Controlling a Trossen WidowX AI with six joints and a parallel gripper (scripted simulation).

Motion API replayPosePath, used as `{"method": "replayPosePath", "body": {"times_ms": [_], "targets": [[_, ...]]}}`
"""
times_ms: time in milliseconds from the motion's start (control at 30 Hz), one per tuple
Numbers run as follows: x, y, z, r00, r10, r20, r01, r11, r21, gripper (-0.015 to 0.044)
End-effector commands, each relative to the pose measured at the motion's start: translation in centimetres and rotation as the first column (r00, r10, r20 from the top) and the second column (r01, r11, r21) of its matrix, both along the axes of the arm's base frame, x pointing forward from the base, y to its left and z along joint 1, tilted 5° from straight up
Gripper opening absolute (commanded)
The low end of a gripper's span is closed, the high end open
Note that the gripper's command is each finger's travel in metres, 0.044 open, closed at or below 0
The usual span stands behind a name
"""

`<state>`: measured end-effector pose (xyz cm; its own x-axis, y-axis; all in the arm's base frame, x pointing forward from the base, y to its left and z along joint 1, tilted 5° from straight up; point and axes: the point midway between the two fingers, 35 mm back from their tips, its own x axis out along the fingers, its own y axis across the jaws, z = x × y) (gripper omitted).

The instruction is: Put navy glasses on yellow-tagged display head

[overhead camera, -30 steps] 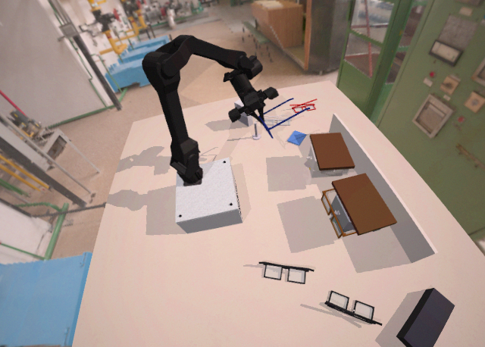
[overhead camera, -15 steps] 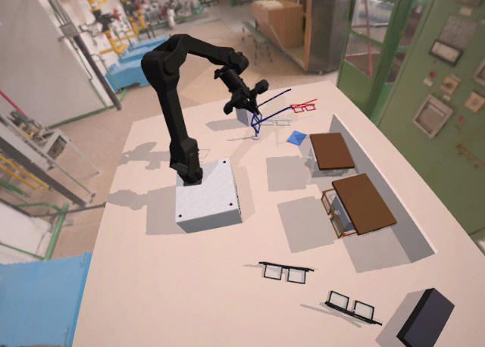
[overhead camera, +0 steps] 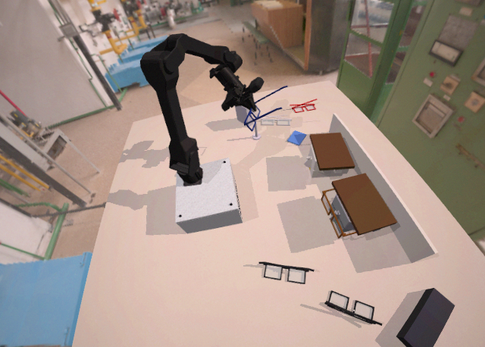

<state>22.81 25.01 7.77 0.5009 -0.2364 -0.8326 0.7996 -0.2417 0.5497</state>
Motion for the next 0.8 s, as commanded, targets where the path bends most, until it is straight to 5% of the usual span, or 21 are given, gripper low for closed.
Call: {"method": "replayPosePath", "body": {"times_ms": [0,767], "targets": [[0.0,0.0,0.0,1.000,0.006,-0.002,-0.006,1.000,-0.002,0.0000],[0.6,-1.4,-0.6,0.998,0.016,-0.069,-0.017,1.000,-0.020,0.0000]]}}
